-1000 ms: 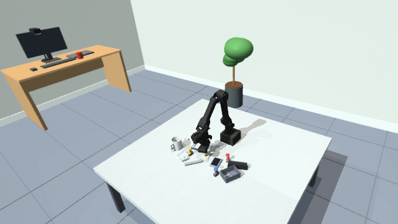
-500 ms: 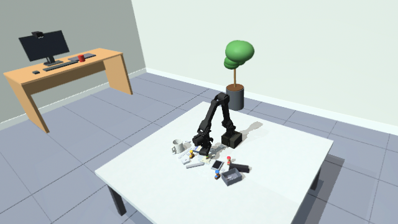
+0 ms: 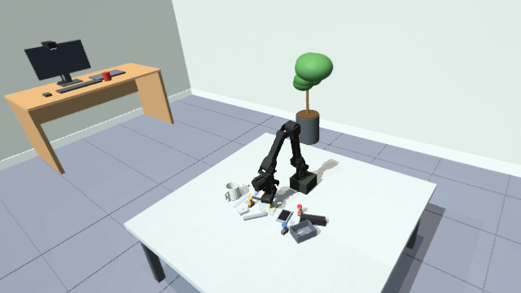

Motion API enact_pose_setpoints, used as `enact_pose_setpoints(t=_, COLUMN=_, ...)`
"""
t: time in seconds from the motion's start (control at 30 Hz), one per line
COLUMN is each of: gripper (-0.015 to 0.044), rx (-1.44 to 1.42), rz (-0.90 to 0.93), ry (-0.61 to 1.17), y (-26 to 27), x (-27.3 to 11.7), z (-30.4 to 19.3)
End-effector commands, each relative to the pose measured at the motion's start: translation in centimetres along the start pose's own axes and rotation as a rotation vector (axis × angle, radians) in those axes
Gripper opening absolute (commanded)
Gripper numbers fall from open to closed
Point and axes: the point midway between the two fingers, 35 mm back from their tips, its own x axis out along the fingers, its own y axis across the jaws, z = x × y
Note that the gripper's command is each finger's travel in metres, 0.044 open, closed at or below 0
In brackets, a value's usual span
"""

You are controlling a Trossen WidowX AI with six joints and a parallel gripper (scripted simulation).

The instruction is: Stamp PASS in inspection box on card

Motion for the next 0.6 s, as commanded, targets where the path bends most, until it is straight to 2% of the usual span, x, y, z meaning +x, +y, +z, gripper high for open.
enact_pose_setpoints(t=0.0, gripper=0.0000, rx=0.005, rz=0.003, ry=0.002, y=0.1, x=-0.2, z=0.0)
enact_pose_setpoints(t=0.57, gripper=0.0000, rx=0.005, rz=0.004, ry=0.001, y=0.2, x=-1.9, z=0.1)
